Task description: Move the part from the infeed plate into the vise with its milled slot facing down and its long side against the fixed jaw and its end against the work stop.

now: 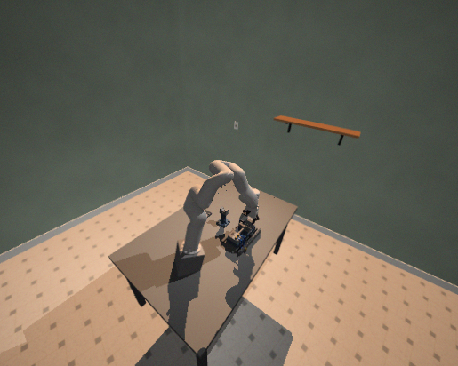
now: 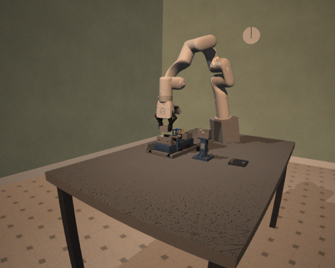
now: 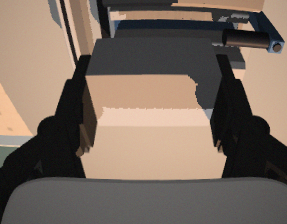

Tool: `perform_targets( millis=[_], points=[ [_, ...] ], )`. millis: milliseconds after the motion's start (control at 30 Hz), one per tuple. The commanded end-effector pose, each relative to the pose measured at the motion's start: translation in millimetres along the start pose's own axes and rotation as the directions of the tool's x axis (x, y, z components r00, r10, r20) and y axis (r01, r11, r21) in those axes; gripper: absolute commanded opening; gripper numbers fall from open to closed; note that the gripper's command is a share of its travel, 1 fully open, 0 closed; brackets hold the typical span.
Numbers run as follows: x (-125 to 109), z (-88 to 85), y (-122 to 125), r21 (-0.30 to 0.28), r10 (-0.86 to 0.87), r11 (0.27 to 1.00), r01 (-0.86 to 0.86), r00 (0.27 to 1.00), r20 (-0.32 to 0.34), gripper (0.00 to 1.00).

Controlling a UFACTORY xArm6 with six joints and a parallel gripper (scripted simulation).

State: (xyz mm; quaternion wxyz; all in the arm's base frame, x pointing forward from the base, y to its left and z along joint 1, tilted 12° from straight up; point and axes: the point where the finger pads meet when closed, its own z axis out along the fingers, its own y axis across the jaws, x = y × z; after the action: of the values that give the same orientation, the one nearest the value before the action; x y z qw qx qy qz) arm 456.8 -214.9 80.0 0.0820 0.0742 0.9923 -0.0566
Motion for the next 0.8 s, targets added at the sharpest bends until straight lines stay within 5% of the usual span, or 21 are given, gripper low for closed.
perform_targets(
  millis=[0, 767],
  points=[
    [-2, -0.7, 0, 0.001, 0.000, 1.000, 0.000, 1.000, 0.004, 0.00],
    [-2, 13.1, -1, 0.001, 0.000, 1.000, 0.000, 1.000, 0.004, 0.00]
  ],
)
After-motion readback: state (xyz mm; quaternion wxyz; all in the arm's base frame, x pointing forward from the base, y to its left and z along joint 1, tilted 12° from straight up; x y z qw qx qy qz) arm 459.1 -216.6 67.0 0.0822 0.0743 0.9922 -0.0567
